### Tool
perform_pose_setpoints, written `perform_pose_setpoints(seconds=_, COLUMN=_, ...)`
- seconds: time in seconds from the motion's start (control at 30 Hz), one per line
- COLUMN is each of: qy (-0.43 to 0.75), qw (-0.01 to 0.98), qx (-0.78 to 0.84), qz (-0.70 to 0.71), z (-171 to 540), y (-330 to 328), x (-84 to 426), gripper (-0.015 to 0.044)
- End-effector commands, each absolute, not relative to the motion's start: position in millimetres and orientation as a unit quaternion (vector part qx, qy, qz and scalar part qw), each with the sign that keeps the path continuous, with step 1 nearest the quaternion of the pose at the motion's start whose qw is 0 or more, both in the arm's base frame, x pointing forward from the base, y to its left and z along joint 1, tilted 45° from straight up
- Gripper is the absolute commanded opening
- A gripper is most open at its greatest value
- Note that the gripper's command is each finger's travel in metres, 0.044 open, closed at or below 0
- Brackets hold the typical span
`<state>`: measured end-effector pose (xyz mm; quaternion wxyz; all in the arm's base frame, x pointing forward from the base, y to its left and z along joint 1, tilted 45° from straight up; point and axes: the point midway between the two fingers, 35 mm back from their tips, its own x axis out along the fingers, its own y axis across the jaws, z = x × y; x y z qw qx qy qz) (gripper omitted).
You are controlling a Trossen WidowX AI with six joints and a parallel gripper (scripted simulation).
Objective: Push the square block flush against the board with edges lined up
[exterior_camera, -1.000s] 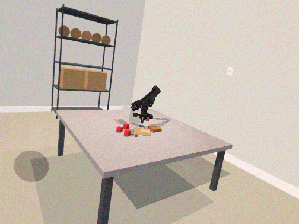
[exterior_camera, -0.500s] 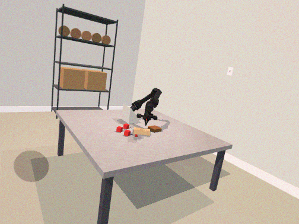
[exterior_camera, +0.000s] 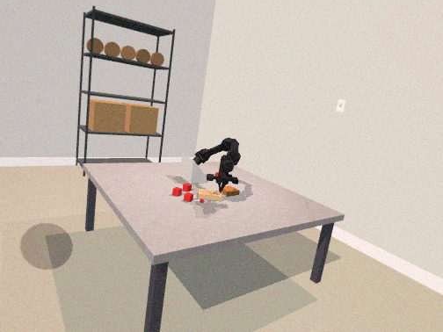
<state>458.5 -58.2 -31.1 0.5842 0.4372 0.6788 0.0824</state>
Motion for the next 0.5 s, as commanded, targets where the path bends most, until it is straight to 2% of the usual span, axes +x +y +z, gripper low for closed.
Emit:
perform_pose_setpoints(seconds=0.0, qy=0.678, qw=0.582, qx=0.441, qz=0.081, z=-41, y=-51, x=465, gripper=0.0)
perform_pose_setpoints(seconds=0.1, qy=0.678, qw=0.582, qx=0.442, qz=0.082, z=-69, y=-24, x=468, gripper=0.0)
perform_pose_setpoints(seconds=0.47, qy=0.678, qw=0.582, qx=0.442, qz=0.082, z=-70, y=-20, x=466, gripper=0.0)
